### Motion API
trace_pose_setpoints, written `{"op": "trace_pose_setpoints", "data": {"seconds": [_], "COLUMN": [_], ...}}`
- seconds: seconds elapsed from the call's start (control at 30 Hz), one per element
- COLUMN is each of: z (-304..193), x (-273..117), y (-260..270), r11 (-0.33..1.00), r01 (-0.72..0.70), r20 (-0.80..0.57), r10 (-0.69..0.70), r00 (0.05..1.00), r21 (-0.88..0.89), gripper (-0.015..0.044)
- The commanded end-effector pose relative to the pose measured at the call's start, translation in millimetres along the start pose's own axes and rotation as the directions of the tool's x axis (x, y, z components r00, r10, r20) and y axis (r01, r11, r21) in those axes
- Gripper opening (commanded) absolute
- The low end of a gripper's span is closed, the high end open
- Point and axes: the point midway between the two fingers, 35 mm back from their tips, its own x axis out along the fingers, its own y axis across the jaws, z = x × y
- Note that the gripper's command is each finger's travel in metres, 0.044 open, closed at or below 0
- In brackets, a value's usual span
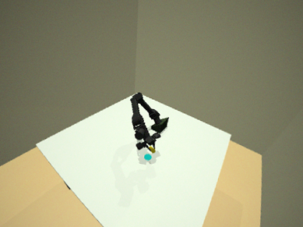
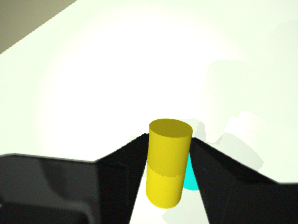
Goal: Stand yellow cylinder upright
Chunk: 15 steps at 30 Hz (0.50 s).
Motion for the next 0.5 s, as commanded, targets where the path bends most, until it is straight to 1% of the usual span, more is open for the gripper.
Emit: {"op": "trace_pose_setpoints", "data": {"seconds": [0.0,0.47], "z": [-0.4,-0.7], "x": [-0.1,0.7], "y": [1.6,0.1], "r11": [1.0,1.0], "r01": [-0.01,-0.027], "r20": [0.03,0.134], "r10": [0.01,0.028], "r00": [0.999,0.991], "r21": [-0.006,-0.014], "gripper": [0.0105,0.0105]}}
